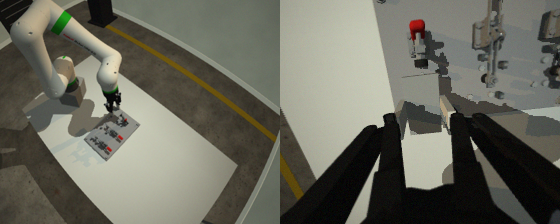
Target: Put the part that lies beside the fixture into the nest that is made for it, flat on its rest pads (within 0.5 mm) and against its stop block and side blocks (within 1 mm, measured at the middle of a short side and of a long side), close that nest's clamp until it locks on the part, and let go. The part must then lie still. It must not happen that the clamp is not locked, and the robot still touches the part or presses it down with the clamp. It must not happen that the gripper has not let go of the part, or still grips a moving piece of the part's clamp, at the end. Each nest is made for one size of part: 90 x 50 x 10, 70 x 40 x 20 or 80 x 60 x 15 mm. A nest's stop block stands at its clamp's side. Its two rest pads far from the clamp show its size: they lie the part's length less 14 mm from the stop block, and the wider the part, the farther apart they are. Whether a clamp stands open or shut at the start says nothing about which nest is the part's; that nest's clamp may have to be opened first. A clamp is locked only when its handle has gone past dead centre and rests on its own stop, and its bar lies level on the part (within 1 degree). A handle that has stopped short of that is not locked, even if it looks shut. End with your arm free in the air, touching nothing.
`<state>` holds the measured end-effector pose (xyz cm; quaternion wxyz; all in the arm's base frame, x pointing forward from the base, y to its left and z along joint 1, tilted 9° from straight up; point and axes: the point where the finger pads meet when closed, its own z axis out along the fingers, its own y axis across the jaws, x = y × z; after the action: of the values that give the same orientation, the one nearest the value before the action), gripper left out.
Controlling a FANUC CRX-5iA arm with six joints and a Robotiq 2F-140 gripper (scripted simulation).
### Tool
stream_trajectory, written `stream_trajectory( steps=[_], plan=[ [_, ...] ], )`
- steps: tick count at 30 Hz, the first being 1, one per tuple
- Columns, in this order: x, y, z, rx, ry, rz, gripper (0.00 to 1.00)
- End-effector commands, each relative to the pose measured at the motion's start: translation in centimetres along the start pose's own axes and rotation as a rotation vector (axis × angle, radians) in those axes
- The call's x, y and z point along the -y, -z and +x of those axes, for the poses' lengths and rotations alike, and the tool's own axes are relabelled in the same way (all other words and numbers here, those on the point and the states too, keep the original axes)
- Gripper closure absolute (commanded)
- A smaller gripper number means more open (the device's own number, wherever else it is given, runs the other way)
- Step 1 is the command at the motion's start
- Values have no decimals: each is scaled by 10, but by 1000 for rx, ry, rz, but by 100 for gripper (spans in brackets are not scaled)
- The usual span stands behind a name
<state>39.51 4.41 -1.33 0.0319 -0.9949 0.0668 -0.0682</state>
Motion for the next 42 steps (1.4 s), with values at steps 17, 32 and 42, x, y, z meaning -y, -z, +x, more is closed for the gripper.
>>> stream_trajectory(
  steps=[17, 32, 42],
  plan=[
    [0, -8, 0, 0, 0, 0, 100],
    [0, -28, 1, 0, 0, 0, 100],
    [0, -40, 2, 0, 0, 0, 100]
  ],
)
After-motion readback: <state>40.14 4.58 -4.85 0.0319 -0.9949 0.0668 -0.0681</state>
